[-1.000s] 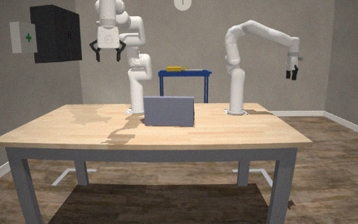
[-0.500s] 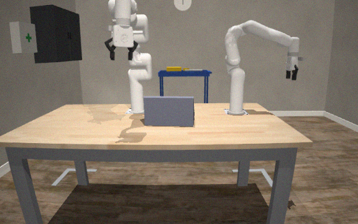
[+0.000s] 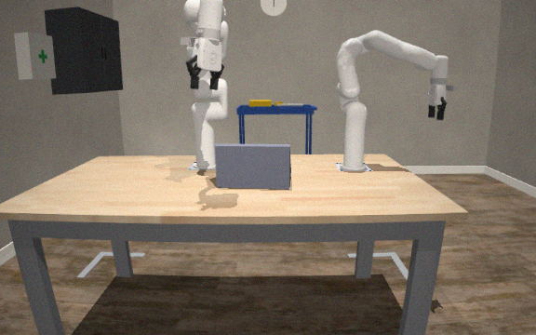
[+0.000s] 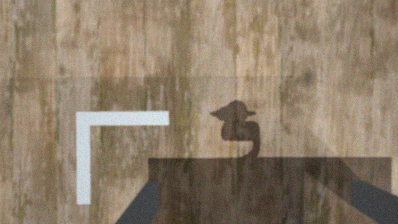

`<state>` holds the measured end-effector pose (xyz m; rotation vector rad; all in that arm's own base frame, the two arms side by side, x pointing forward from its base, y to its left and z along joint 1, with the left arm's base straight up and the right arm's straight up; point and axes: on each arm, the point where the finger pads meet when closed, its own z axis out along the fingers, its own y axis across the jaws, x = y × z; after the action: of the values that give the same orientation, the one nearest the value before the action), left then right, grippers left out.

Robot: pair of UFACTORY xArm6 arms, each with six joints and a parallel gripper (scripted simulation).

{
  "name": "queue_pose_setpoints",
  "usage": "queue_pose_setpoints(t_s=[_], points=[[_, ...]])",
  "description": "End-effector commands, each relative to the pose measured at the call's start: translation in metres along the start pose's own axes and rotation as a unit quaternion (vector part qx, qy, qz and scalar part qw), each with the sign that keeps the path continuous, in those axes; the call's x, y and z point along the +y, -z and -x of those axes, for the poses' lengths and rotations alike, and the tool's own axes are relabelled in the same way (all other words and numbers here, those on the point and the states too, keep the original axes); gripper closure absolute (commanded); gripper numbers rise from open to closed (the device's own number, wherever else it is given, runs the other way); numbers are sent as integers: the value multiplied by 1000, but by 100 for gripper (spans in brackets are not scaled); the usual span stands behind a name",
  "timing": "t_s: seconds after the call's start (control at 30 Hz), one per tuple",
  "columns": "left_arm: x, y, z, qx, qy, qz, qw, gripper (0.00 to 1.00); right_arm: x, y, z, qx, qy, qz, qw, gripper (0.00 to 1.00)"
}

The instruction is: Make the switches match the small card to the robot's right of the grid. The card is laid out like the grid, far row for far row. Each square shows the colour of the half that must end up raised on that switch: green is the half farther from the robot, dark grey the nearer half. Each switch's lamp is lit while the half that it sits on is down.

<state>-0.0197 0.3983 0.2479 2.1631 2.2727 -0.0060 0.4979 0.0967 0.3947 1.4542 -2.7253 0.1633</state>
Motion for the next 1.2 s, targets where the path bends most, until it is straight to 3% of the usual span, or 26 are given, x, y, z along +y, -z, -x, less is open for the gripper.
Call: queue_pose_setpoints(t_s=[0.0, 0.47, 0.53, 0.77, 1.03, 1.1, 1.17], points=[[0, 2, -1, 3, 0, 0, 1000, 0, 24, 3, 9, -6, 52, -17, 998, 0], [0, 2, -1, 3, 0, 0, 1000, 0, 113, -2, 23, 0, 247, -50, 968, 0], [0, 2, -1, 3, 0, 0, 1000, 0, 113, -2, 23, 0, 247, -50, 968, 0], [0, 2, -1, 3, 0, 0, 1000, 0, 157, -10, 22, 4, 345, -67, 936, 0], [0, 2, -1, 3, 0, 0, 1000, 0, 204, -23, 16, 9, 451, -87, 888, 0], [0, 2, -1, 3, 0, 0, 1000, 0, 204, -23, 16, 9, 451, -87, 888, 0], [0, 2, -1, 3, 0, 0, 1000, 0, 215, -26, 13, 10, 476, -91, 874, 0]])
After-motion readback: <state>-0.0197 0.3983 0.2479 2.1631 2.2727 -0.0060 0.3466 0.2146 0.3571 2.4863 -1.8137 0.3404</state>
